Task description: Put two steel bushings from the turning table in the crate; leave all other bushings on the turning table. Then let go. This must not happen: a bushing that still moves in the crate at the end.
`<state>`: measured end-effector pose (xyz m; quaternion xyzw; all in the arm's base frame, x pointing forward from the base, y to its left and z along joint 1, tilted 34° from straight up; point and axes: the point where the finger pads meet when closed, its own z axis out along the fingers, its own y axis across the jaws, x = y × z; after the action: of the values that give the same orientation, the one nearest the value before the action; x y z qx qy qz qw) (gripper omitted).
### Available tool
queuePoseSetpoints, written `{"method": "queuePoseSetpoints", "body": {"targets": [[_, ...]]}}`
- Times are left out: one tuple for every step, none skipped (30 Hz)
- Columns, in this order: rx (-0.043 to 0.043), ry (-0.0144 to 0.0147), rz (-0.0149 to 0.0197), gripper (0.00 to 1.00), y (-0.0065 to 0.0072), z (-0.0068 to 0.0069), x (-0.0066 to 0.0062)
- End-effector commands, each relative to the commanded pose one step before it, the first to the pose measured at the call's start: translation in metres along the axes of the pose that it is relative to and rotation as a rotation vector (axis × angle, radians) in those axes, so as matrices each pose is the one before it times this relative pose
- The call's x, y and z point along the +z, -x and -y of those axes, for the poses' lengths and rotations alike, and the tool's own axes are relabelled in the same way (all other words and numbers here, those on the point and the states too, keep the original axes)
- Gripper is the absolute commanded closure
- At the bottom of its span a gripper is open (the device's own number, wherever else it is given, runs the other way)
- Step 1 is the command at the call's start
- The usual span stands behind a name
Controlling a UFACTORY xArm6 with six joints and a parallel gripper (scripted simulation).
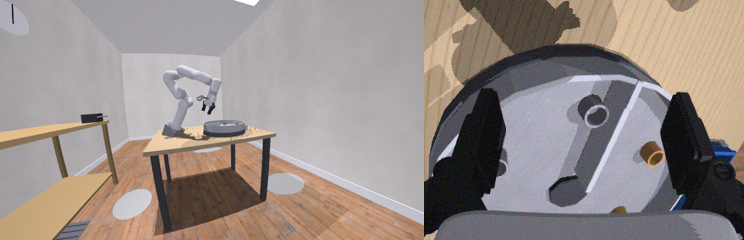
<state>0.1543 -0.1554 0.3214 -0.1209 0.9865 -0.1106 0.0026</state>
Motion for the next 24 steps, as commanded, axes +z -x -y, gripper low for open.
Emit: {"method": "queuePoseSetpoints", "body": {"targets": [[-0.12662, -0.04626, -0.00207, 0.00, 0.00946, -0.00076, 0.00027], [0.00000, 0.00000, 0.00000, 0.00, 0.00000, 0.00000, 0.00000], [-0.09176, -0.02910, 0.00054, 0.00, 0.00748, -0.00051, 0.00039], [-0.02243, -0.00723, 0.00018, 0.00, 0.00189, 0.00001, 0.00005], [-0.02171, -0.00705, 0.00020, 0.00, 0.00185, 0.00003, 0.00004], [-0.02904, -0.00950, 0.00029, 0.00, 0.00250, 0.00008, 0.00003], [-0.03259, -0.01076, 0.00036, 0.00, 0.00285, 0.00014, 0.00000], [-0.03235, -0.01080, 0.00038, 0.00, 0.00287, 0.00020, -0.00004], [-0.03149, -0.01061, 0.00040, 0.00, 0.00283, 0.00026, -0.00007], [-0.03115, -0.01061, 0.00042, 0.00, 0.00284, 0.00031, -0.00010], [-0.03118, -0.01073, 0.00044, 0.00, 0.00288, 0.00038, -0.00013], [-0.03122, -0.01086, 0.00046, 0.00, 0.00292, 0.00044, -0.00016], [-0.03120, -0.01096, 0.00047, 0.00, 0.00295, 0.00050, -0.00019], [-0.03118, -0.01107, 0.00048, 0.00, 0.00298, 0.00057, -0.00022], [-0.03113, -0.01117, 0.00049, 0.00, 0.00300, 0.00063, -0.00025], [-0.03109, -0.01128, 0.00049, 0.00, 0.00303, 0.00070, -0.00028], [-0.03105, -0.01139, 0.00049, 0.00, 0.00305, 0.00076, -0.00031], [0.00000, 0.00000, 0.00000, 0.00, 0.00000, 0.00000, 0.00000], [0.00000, 0.00000, 0.00000, 0.00, 0.00000, 0.00000, 0.00000], [-0.08352, -0.03127, 0.00130, 0.00, 0.00840, 0.00216, -0.00100], [-0.02885, -0.01102, 0.00043, 0.00, 0.00292, 0.00095, -0.00039], [-0.02128, -0.00820, 0.00031, 0.00, 0.00216, 0.00075, -0.00030], [-0.02817, -0.01096, 0.00039, 0.00, 0.00288, 0.00103, -0.00042], [-0.03175, -0.01248, 0.00042, 0.00, 0.00327, 0.00123, -0.00050]]}}
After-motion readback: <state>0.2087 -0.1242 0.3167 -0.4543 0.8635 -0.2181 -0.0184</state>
